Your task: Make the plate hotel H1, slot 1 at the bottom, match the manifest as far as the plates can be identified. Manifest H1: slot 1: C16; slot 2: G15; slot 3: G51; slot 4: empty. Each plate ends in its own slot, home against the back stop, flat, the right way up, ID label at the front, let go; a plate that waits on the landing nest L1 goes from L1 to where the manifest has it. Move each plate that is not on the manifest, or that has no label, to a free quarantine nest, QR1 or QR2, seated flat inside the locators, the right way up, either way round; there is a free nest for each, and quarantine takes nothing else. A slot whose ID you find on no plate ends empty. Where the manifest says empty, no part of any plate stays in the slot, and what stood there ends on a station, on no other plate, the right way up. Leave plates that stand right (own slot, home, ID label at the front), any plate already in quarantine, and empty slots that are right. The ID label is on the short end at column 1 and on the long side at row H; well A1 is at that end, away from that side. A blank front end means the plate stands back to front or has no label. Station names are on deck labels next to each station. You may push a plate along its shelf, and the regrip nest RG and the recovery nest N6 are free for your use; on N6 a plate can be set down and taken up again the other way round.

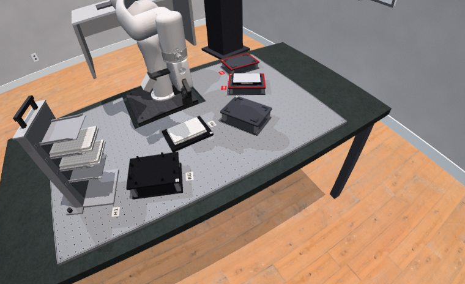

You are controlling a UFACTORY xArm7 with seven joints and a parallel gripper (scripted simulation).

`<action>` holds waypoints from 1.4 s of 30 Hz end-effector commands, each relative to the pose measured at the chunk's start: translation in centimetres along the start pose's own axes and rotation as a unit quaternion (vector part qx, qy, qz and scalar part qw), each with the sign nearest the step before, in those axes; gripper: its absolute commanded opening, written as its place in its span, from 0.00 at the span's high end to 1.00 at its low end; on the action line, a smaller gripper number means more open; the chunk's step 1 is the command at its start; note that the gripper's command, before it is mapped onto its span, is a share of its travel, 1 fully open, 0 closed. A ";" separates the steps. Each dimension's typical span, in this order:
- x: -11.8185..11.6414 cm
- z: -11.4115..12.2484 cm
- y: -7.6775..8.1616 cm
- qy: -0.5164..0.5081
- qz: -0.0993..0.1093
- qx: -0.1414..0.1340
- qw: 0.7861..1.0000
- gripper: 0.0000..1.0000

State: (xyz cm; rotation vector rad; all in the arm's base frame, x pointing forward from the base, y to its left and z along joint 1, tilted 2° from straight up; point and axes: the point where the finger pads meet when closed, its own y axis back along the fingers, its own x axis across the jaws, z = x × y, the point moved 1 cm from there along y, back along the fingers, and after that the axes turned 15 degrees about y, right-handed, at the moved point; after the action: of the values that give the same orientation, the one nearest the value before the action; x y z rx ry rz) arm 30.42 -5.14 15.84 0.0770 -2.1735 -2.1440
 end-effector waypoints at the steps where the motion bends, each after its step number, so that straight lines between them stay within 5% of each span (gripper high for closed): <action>1: -0.1 0.0 -0.7 0.000 -0.001 0.000 1.000 0.00; 42: -0.1 0.0 -6.9 0.000 -0.001 0.000 1.000 0.00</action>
State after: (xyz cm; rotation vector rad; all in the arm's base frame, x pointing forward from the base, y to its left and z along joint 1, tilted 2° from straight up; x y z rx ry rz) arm 30.22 -5.24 9.57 0.0765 -2.1737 -2.1435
